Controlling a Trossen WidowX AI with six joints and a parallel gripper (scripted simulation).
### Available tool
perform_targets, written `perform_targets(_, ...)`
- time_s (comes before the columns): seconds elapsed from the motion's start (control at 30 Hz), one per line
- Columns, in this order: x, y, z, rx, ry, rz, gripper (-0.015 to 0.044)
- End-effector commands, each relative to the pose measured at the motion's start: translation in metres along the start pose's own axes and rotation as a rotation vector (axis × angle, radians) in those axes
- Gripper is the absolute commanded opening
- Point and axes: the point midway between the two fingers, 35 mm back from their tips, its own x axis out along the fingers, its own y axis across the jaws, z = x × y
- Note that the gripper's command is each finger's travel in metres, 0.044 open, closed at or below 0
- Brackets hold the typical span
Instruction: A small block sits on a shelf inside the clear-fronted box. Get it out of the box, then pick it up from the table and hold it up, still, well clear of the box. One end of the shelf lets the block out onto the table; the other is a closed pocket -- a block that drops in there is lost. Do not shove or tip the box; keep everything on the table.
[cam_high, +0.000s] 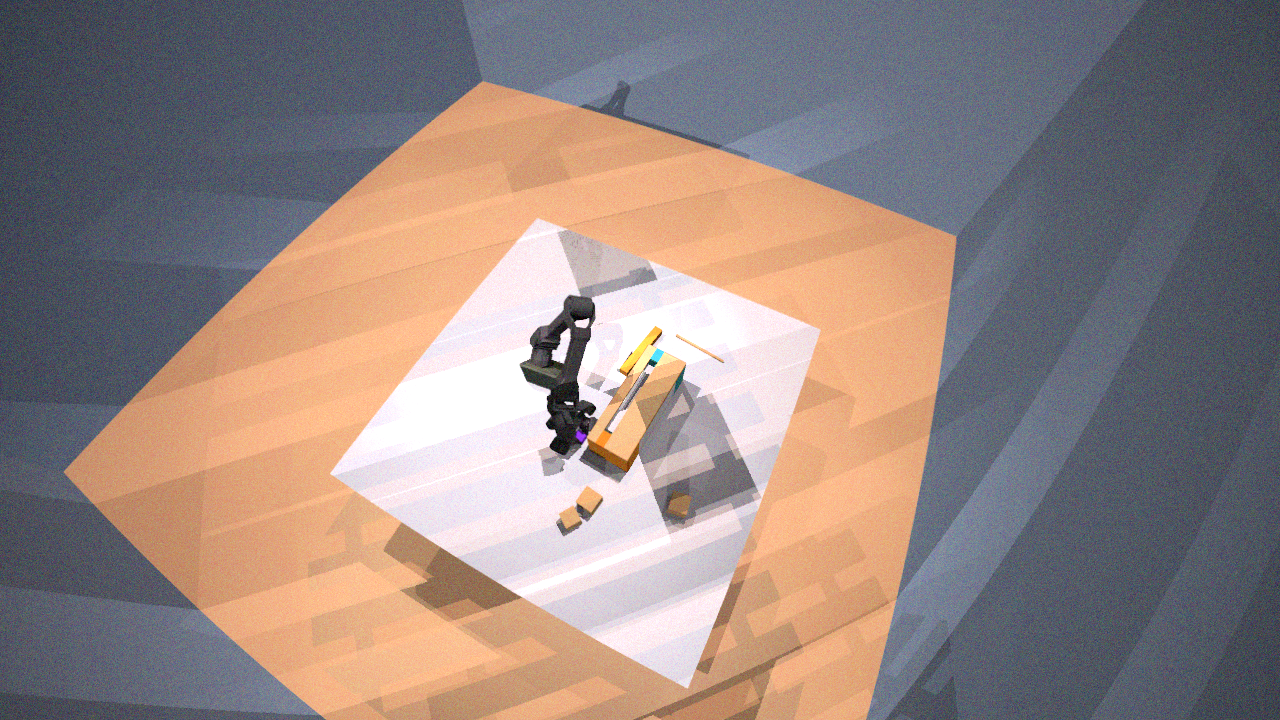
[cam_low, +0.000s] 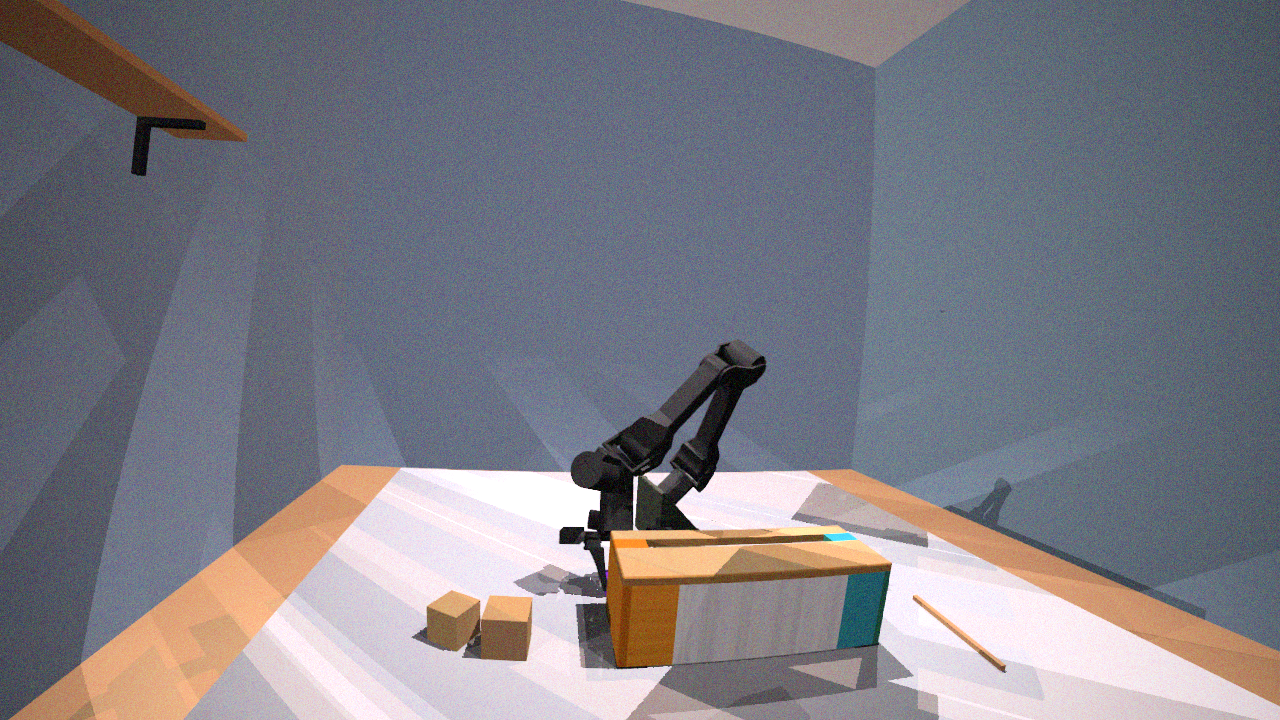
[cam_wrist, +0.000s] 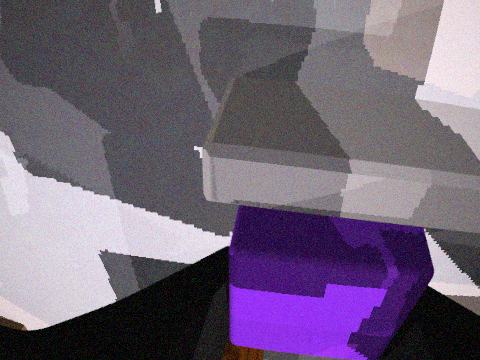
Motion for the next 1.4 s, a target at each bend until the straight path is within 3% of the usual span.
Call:
perform_targets(0.0,-0.01,0.001,-0.006,0.001,-0.001,0.001,0.0)
perform_targets(0.27,-0.053,0.001,-0.025,-0.004,0.0,0.005,0.0)
perform_targets(0.5,-0.06,0.001,-0.027,0.008,0.002,0.012,0.0)
perform_targets(1.13,-0.152,-0.014,-0.048,0.411,0.077,0.206,0.0)
perform_targets(1.37,-0.155,-0.015,-0.048,0.426,0.081,0.212,0.0)
